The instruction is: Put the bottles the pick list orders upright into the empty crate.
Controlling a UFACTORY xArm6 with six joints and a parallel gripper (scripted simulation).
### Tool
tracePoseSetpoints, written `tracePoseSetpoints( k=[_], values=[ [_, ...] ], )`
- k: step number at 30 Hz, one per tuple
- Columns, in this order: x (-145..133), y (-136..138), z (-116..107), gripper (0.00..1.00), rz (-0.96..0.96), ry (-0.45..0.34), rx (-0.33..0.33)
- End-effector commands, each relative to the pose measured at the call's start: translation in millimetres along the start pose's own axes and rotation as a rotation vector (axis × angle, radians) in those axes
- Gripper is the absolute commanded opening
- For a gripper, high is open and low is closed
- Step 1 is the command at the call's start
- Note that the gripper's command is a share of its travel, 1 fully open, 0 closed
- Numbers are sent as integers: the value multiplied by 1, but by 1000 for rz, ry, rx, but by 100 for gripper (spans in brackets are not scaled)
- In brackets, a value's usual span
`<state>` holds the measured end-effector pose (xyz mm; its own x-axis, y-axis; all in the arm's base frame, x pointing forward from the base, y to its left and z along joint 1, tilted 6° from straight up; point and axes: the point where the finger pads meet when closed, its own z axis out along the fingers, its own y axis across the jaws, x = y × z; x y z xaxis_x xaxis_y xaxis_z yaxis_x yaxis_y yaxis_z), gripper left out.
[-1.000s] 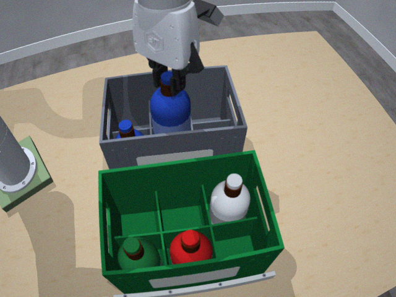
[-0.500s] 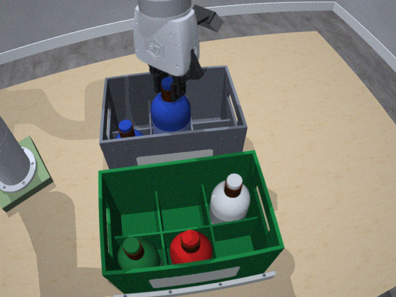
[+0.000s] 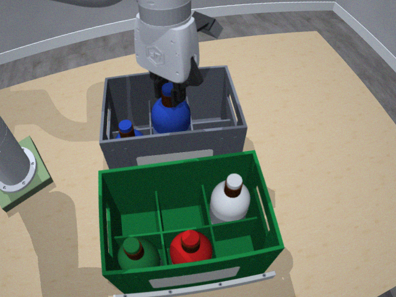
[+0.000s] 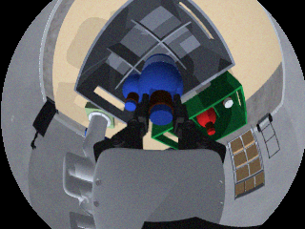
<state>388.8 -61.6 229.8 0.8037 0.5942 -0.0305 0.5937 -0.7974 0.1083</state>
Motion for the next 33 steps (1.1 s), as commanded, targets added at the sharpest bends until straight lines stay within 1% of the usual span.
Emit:
tracePoseSetpoints(
  k=[1, 33],
  values=[
    [1, 1, 2, 0, 0, 4, -3],
    [1, 1, 30, 0, 0, 4, -3]
  ],
)
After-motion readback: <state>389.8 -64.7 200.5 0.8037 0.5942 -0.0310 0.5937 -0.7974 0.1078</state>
